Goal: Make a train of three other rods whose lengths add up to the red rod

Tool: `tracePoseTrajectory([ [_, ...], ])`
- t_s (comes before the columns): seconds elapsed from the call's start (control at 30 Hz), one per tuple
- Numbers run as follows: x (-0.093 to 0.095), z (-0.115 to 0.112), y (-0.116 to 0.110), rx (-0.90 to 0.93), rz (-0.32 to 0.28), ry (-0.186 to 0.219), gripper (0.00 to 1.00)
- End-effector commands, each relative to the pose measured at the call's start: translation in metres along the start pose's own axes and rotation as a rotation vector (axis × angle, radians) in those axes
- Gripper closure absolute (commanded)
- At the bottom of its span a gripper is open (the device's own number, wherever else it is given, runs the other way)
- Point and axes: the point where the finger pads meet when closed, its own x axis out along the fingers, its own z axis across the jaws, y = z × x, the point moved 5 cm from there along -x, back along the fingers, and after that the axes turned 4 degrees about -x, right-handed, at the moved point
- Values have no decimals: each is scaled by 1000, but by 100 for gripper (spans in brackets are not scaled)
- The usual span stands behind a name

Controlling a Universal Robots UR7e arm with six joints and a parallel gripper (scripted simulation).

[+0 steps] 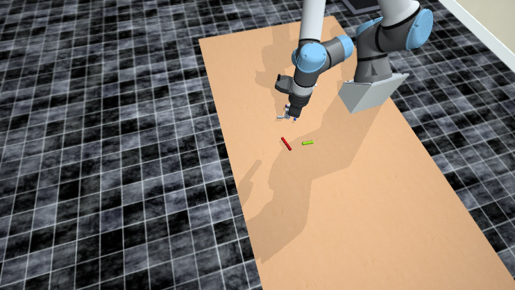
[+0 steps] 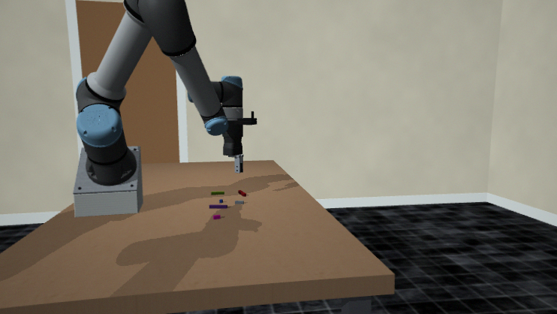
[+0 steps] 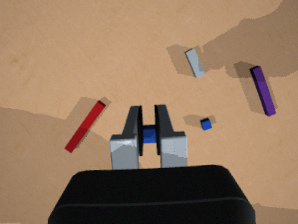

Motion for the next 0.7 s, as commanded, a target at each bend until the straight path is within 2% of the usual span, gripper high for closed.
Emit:
tracePoseTrajectory([
  [0.0,0,2,0,-153,3,13,76],
  [0.4,-1,8,-6,-554,6,12,76],
  [0.47,-1,8,-6,-554,6,12,76],
  [0.67,-1,12,-11,-780,7,11,76],
])
